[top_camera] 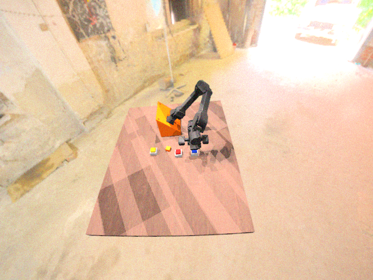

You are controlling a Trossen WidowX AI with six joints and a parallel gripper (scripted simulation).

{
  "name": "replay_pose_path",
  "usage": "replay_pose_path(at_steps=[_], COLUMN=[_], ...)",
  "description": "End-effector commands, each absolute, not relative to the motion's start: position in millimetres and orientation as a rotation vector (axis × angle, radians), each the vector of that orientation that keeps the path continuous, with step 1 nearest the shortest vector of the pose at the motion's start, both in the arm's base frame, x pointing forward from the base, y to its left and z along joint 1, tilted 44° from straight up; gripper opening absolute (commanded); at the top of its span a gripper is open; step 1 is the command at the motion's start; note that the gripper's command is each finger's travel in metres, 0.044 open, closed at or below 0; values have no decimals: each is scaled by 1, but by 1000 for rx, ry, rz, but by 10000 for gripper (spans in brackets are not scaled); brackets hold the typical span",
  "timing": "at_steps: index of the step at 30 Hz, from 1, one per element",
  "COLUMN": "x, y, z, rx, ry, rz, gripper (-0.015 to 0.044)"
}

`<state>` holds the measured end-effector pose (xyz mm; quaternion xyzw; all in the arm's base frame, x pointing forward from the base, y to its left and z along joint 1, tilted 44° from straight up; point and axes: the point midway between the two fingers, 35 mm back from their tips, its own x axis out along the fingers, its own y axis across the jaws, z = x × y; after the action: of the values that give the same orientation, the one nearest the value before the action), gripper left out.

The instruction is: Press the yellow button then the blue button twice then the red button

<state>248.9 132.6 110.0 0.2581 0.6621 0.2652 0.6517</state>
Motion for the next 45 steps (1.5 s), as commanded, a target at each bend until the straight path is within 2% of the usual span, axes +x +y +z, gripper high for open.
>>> replay_pose_path(at_steps=[1,19,45], x=[248,247,249], y=[135,154,147], z=[110,90,98], rx=[585,586,585], ry=[1504,1504,1499], rz=[610,612,614], gripper=[20,20,20])
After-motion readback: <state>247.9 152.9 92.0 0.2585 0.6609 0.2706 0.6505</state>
